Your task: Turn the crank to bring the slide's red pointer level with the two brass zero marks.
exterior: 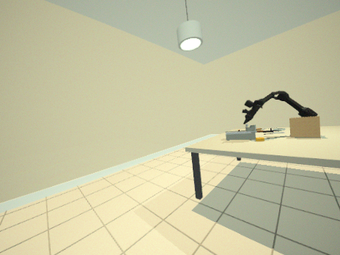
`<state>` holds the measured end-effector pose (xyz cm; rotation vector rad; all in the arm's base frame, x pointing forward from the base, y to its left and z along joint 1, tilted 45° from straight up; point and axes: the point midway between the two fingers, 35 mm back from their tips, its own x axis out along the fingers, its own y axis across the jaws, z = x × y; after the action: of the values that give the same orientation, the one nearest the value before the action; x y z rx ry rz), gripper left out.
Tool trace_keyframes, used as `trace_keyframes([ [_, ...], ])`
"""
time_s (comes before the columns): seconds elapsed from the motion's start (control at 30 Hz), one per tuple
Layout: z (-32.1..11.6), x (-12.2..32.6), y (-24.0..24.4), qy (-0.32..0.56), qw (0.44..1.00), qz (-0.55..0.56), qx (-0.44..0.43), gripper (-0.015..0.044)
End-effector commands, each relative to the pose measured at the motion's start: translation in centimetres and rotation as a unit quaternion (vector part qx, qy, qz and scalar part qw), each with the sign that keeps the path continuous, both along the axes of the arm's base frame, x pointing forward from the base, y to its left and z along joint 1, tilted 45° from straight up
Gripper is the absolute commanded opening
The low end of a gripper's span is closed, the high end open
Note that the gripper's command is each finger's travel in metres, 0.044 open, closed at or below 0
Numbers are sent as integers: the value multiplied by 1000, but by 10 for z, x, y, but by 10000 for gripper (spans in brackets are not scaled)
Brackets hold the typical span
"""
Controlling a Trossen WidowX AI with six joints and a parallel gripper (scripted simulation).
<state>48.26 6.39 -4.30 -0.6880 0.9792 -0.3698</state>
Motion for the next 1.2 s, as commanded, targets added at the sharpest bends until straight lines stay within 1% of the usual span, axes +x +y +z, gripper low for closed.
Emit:
trace_keyframes([
  [0.0, 0, 0, 0, 0, 1000, 0, 0, 263],
  [0.2, 0, 0, 0, 0, 1000, 0, 0, 420],
  [0.23, 0, 0, 0, 0, 1000, 0, 0, 440],
  [0.27, 0, 0, 0, 0, 1000, 0, 0, 440],
  [0.83, 0, 0, 0, 0, 1000, 0, 0, 0],
  [1.17, 0, 0, 0, 0, 1000, 0, 0, 0],
])
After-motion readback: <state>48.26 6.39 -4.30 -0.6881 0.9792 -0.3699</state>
